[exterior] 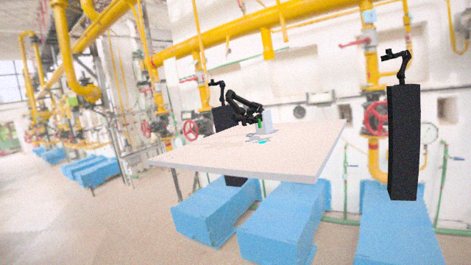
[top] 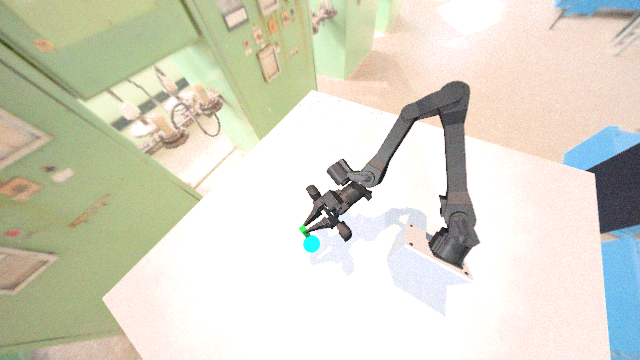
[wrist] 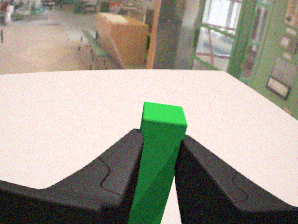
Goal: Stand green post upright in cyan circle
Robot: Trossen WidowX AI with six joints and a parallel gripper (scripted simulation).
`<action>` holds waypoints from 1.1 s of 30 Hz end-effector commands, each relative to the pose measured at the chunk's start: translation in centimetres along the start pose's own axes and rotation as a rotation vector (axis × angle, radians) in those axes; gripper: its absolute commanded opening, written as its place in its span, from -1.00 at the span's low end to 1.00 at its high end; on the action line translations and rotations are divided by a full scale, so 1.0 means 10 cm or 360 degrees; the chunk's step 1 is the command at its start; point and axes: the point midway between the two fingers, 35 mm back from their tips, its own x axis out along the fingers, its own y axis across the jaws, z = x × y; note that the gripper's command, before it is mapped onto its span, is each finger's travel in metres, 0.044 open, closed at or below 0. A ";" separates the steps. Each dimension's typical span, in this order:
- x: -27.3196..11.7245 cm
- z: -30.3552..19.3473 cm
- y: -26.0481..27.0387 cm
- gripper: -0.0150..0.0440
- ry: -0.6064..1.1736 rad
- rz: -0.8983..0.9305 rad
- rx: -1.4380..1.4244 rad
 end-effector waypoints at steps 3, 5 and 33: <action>0.00 0.01 0.01 -0.42 -0.0010 0.0002 -0.0007; 0.00 -0.02 0.01 -0.42 -0.0009 0.0002 -0.0007; 0.12 -1.10 0.01 -0.42 0.0013 0.0013 0.0010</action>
